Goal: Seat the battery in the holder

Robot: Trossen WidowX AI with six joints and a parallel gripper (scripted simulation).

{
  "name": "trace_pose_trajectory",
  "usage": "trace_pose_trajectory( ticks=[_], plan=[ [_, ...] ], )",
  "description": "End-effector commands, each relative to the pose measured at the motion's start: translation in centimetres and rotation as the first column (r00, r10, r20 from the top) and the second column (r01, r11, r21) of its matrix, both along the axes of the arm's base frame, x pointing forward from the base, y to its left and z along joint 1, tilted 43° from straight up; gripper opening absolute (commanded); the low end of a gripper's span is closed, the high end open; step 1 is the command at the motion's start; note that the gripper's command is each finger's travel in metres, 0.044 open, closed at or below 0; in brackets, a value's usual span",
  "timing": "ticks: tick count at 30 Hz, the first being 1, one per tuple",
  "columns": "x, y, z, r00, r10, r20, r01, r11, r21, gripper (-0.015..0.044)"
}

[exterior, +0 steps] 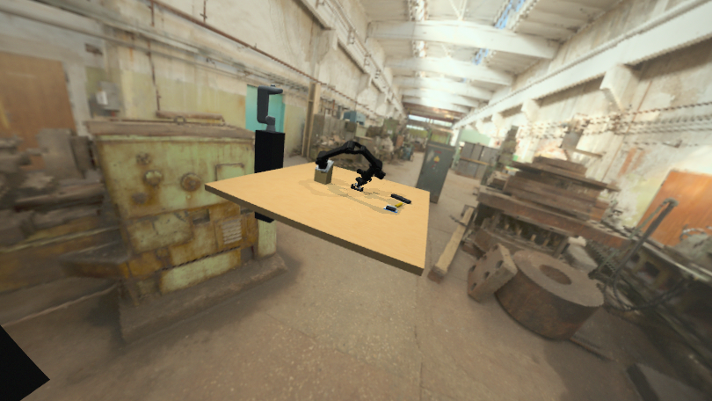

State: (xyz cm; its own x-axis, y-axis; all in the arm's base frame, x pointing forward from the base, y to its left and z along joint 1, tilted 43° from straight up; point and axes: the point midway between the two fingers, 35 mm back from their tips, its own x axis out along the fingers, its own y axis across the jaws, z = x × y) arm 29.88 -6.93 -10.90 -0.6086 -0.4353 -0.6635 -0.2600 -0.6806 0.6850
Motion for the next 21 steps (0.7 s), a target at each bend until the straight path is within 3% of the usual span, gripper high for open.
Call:
trace_pose_trajectory(
  ticks=[1, 21],
  plan=[
    [0.45, -0.16, -0.14, 0.999, 0.024, 0.033, -0.024, 1.000, -0.009, 0.0074],
    [0.22, -0.14, -0.65, 0.991, 0.093, 0.099, -0.090, 0.995, -0.035, 0.0074]
  ],
)
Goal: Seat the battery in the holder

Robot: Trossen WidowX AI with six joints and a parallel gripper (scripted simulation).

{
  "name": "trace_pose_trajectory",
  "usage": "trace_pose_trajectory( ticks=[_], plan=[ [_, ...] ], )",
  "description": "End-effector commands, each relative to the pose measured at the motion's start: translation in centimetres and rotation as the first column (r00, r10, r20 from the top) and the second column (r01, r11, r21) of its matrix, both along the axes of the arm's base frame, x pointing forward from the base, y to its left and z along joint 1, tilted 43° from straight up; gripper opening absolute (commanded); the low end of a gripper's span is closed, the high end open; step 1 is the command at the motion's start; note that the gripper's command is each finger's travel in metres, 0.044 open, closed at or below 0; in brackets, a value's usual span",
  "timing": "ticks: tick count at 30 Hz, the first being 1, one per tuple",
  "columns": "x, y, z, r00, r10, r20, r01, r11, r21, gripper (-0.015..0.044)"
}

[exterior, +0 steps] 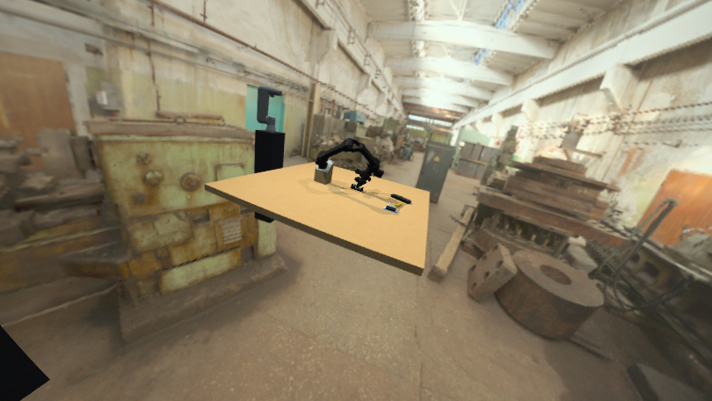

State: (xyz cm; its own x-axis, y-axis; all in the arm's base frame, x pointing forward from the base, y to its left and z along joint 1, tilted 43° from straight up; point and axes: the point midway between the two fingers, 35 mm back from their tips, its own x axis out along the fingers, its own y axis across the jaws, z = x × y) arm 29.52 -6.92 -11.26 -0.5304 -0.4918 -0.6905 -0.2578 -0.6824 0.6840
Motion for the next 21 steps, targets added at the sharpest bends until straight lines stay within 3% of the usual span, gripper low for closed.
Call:
trace_pose_trajectory(
  ticks=[1, 21],
  plan=[
    [0.56, -0.15, -0.30, 0.999, 0.025, 0.037, -0.025, 1.000, -0.007, 0.0074],
    [0.24, -0.13, -0.56, 0.991, 0.095, 0.099, -0.092, 0.995, -0.034, 0.0074]
  ],
)
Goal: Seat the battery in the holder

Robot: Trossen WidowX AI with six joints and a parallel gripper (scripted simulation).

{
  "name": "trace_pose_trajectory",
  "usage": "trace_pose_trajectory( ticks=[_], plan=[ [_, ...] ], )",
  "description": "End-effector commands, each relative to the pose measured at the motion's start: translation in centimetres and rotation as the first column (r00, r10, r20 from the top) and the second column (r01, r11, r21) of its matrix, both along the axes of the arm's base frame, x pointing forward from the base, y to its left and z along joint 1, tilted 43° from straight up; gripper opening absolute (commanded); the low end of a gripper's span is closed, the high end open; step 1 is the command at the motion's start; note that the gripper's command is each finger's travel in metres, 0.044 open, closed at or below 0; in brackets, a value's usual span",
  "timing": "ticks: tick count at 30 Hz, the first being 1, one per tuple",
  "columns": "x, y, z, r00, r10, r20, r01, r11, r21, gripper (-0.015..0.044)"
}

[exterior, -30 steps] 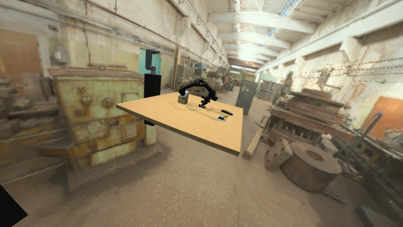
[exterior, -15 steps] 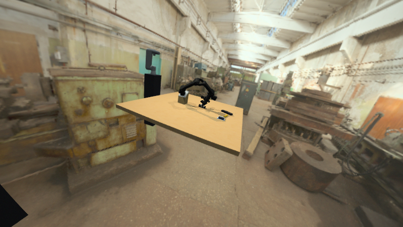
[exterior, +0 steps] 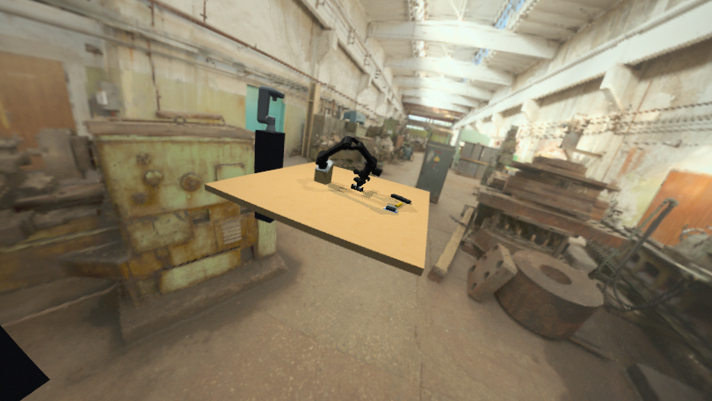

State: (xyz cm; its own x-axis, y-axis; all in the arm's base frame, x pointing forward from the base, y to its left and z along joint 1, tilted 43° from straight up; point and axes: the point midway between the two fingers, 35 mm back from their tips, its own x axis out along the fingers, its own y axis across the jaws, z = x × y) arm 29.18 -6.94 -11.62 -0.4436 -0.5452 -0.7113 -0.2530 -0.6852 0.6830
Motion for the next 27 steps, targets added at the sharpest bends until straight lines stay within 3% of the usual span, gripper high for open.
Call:
trace_pose_trajectory(
  ticks=[1, 27],
  plan=[
    [0.56, -0.11, -0.21, 0.999, 0.023, 0.036, -0.023, 1.000, -0.006, 0.0074],
    [-0.03, -0.16, -0.20, 0.988, 0.105, 0.115, -0.101, 0.994, -0.043, 0.0074]
  ],
)
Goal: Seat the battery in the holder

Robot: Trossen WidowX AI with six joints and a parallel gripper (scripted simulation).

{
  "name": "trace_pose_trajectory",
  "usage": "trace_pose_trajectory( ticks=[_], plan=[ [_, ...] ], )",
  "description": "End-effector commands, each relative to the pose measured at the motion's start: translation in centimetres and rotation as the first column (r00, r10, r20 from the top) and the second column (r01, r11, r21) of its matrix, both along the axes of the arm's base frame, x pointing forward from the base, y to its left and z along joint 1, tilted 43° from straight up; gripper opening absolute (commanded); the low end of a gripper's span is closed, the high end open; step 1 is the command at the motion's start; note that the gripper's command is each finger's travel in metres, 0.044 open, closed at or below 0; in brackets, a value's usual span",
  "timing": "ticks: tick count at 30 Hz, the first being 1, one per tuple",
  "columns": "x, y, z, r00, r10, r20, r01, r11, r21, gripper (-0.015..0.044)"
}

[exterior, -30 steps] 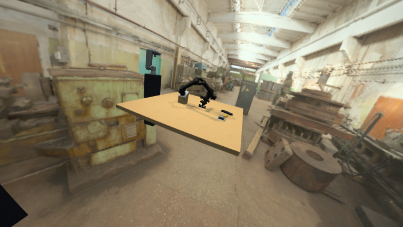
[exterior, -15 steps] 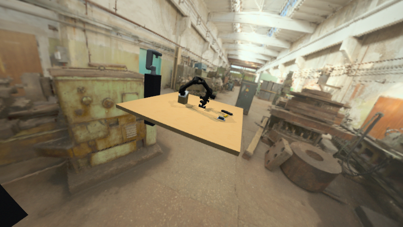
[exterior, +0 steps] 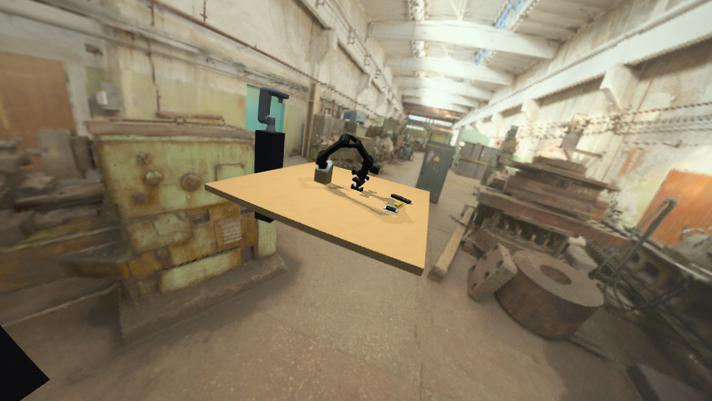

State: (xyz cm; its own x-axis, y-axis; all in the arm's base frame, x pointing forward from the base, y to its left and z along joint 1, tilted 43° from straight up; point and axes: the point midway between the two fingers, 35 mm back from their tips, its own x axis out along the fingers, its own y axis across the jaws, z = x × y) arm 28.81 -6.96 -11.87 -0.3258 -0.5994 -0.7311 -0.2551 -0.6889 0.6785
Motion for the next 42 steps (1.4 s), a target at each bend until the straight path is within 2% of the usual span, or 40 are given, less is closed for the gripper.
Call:
trace_pose_trajectory(
  ticks=[1, 42],
  plan=[
    [0.3, -0.1, 0.0, 0.999, 0.018, 0.028, -0.017, 1.000, -0.010, 0.0074],
    [-0.8, -0.2, 0.0, 0.984, 0.118, 0.136, -0.112, 0.993, -0.047, 0.0074]
  ],
)
